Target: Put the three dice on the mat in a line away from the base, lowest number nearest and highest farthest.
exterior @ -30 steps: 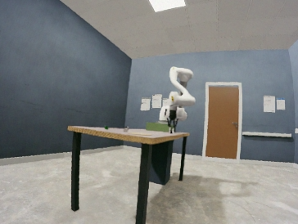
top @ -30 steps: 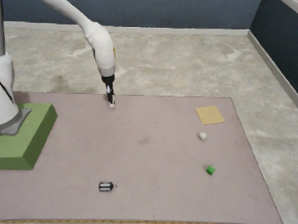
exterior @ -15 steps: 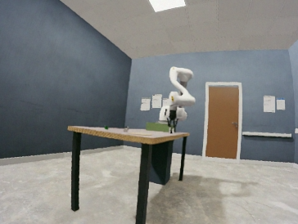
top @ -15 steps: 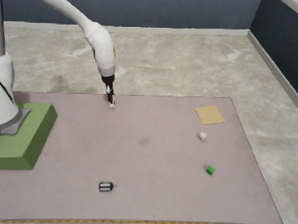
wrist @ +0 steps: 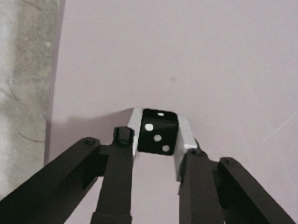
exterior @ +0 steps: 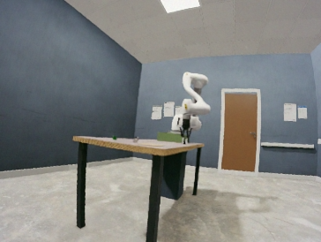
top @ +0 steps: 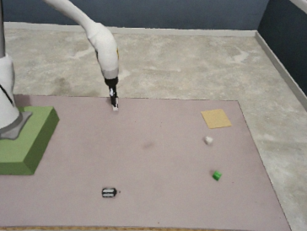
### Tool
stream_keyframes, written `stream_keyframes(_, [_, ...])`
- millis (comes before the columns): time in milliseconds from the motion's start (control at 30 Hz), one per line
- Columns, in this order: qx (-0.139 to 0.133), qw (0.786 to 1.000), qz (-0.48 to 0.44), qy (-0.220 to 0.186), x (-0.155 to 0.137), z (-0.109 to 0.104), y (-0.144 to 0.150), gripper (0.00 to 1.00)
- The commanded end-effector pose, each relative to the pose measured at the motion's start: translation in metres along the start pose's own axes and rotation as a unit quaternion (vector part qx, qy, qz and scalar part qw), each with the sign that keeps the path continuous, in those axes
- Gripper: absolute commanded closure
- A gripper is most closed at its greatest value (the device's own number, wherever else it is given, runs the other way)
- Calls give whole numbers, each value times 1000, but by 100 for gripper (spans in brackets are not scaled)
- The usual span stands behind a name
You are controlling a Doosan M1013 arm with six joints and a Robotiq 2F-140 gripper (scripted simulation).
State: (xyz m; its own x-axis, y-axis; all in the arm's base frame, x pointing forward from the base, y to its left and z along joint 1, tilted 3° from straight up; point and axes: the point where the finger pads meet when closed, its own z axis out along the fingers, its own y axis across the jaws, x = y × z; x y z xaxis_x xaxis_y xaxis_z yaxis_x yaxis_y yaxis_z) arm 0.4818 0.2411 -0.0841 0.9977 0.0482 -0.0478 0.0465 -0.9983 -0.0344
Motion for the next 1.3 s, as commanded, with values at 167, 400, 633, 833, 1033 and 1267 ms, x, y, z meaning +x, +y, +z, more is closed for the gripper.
stream_keyframes(167, [0, 1000, 0, 0, 0, -10, 0, 76])
stream_keyframes(400, [0, 1000, 0, 0, 0, -40, 0, 76])
stream_keyframes(633, [0, 1000, 0, 0, 0, -89, 0, 76])
stream_keyframes(833, [0, 1000, 0, 0, 0, -100, 0, 76])
stream_keyframes(1033, [0, 1000, 0, 0, 0, -100, 0, 76])
stream_keyframes(1267, [1, 1000, -2, 0, 27, -105, -3, 76])
